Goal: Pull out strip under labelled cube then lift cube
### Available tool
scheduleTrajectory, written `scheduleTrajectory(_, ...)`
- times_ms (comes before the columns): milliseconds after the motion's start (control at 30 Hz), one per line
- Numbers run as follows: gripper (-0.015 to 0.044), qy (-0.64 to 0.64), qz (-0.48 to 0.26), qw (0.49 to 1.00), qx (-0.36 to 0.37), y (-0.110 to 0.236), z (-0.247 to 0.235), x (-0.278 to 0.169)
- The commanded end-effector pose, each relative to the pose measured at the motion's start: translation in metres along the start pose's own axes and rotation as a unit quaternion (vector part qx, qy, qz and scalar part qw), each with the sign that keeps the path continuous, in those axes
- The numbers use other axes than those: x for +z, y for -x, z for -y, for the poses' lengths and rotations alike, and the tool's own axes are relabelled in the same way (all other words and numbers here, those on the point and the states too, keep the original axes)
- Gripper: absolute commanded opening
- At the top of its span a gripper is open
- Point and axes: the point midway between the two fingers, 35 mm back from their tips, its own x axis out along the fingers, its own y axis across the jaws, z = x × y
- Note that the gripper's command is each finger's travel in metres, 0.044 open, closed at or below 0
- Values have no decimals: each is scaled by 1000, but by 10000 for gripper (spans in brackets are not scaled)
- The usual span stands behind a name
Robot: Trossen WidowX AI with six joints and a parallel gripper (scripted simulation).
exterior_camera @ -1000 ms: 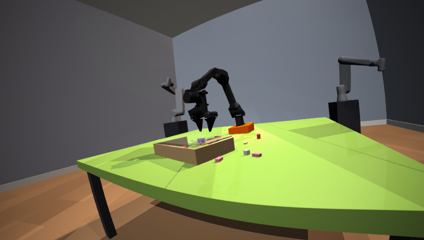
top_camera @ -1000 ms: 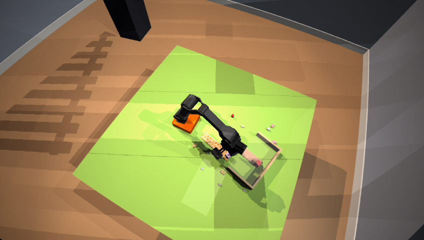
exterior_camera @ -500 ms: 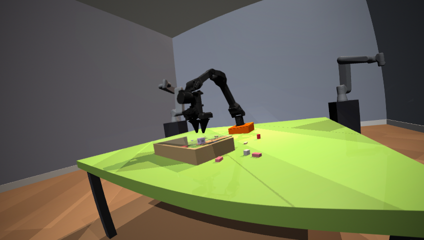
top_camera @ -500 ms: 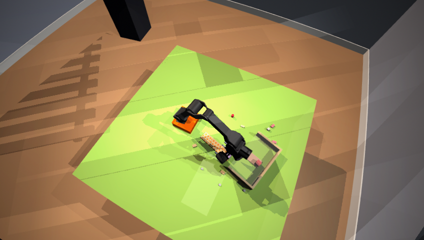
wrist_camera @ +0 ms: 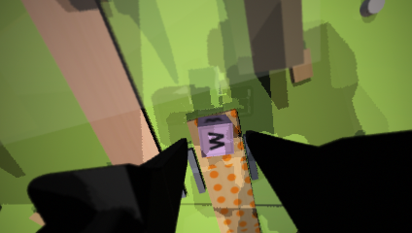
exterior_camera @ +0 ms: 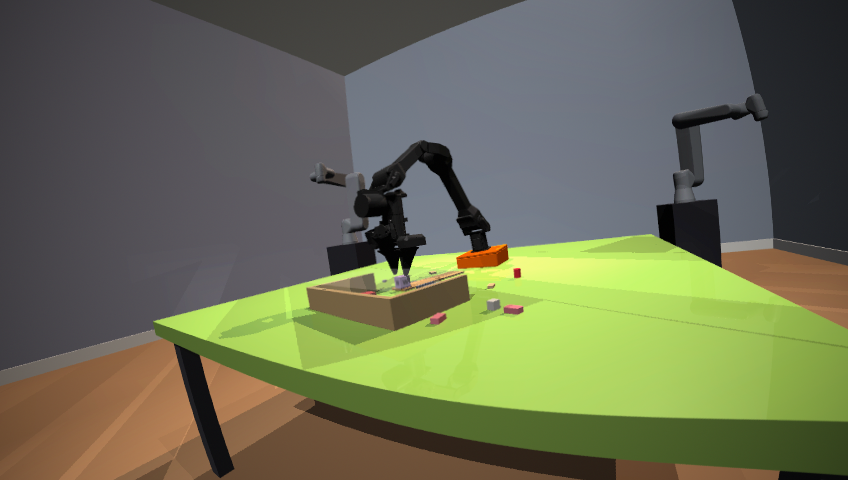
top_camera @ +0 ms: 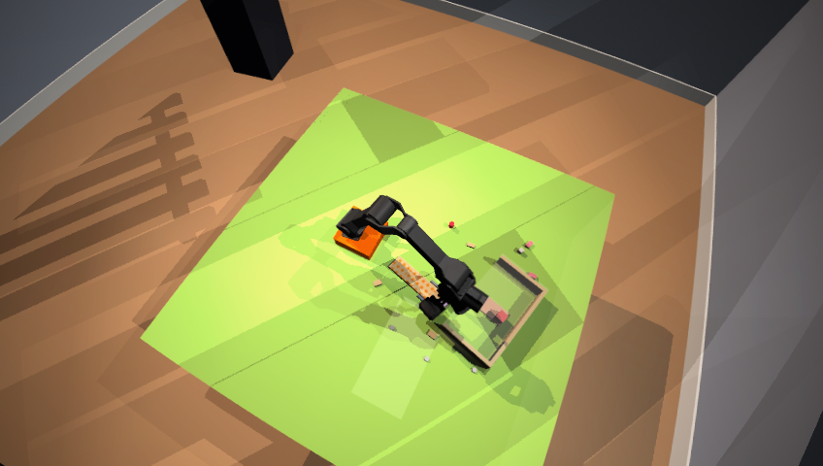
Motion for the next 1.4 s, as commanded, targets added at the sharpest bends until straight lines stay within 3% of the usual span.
scheduleTrajectory(0, 250, 2, -5, 1000, 0, -10, 0, -2)
scheduleTrajectory(567, 250, 2, -5, 1000, 0, -28, 0, -3)
scheduleTrajectory(700, 145, 0, -3, 1000, -1, -26, 1, -2)
scheduleTrajectory(933, 98, 0, -3, 1000, -1, -26, 1, -2)
scheduleTrajectory(1067, 0, 0, -3, 1000, -1, -24, 1, -4)
scheduleTrajectory(1367, 0, 1, -5, 1000, 0, 1, 8, -36)
